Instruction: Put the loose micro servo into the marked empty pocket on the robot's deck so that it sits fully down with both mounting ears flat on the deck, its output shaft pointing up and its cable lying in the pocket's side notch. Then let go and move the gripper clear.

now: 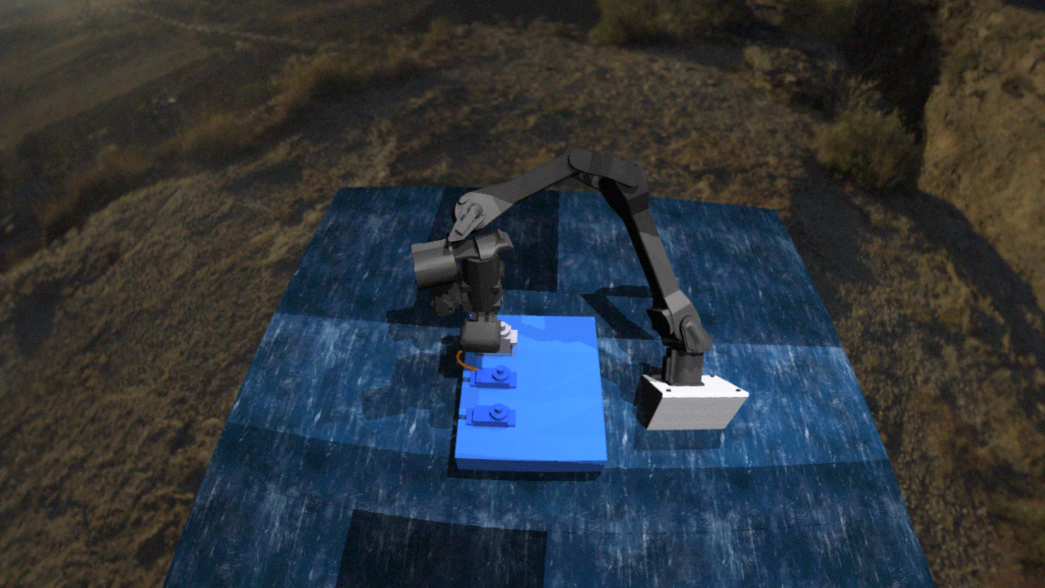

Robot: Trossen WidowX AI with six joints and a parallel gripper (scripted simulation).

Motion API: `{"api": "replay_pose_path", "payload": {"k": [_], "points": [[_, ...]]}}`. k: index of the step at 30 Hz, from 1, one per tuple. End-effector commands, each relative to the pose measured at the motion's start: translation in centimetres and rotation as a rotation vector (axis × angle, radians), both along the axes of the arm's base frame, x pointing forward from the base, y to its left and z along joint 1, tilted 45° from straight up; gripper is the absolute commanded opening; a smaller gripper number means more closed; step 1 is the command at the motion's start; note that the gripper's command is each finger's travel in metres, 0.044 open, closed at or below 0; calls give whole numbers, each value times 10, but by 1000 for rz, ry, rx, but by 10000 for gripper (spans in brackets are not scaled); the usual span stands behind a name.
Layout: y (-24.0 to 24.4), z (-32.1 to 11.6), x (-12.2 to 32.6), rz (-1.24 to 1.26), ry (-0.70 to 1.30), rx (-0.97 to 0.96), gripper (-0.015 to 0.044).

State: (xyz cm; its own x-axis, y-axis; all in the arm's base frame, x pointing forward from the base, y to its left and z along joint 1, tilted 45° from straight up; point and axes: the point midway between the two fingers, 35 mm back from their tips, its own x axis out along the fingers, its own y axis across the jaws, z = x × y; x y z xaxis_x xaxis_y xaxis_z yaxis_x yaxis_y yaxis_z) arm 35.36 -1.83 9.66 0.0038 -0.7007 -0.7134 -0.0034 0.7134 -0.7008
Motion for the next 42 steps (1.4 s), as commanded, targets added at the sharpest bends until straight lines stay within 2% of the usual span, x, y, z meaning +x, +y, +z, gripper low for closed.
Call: {"api": "replay_pose_path", "payload": {"k": [1, 23, 30, 41, 42], "points": [[-2, -3, 0, 7, 3, -3, 0], [-18, -18, 0, 7, 3, -4, 0], [-16, -17, 0, 7, 3, -4, 184], [8, 8, -2, 7, 4, -3, 187], [8, 6, -4, 18, 5, -6, 214]]}}
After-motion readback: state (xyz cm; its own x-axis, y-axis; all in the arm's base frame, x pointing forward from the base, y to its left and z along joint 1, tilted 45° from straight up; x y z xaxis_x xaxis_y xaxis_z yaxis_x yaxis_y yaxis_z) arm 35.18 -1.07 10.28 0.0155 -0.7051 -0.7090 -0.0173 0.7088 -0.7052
